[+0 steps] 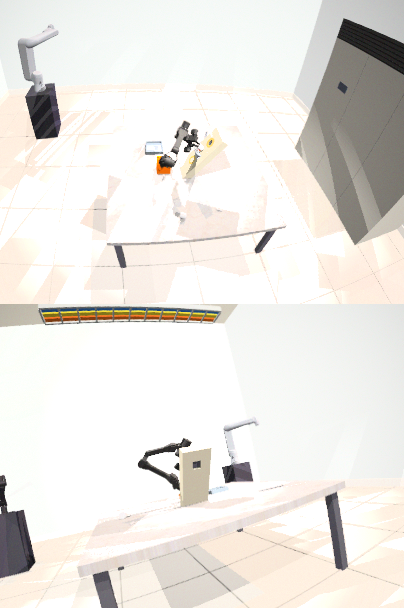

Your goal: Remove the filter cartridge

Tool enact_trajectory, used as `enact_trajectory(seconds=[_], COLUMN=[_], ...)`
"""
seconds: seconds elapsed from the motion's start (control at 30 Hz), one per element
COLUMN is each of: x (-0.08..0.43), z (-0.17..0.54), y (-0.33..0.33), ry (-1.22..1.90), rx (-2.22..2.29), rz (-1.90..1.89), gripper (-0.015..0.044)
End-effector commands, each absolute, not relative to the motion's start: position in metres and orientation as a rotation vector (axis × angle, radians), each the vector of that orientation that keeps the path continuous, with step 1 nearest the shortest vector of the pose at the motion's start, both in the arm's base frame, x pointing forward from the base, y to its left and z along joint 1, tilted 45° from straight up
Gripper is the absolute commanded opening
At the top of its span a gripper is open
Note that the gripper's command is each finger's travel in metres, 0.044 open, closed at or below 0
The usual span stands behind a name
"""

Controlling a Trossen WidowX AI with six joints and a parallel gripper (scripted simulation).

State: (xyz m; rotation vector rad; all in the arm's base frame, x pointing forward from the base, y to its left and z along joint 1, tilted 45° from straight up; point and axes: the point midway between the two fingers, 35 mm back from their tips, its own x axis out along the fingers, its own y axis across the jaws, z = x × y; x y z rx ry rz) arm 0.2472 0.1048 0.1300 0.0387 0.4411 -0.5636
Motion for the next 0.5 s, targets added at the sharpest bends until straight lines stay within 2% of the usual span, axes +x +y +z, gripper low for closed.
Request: enact_trajectory(seconds=[0.0, 0.2, 0.47], x=[0.248, 0.244, 0.285], z=[0.130, 0.129, 0.175], y=[0.105, 0.101, 0.142], ry=[0.442, 0.428, 0.427], rx=[0.037, 0.048, 0.049], rz=[-0.563, -0.562, -0.562], gripper=[0.0089, 0.0089, 0.0089])
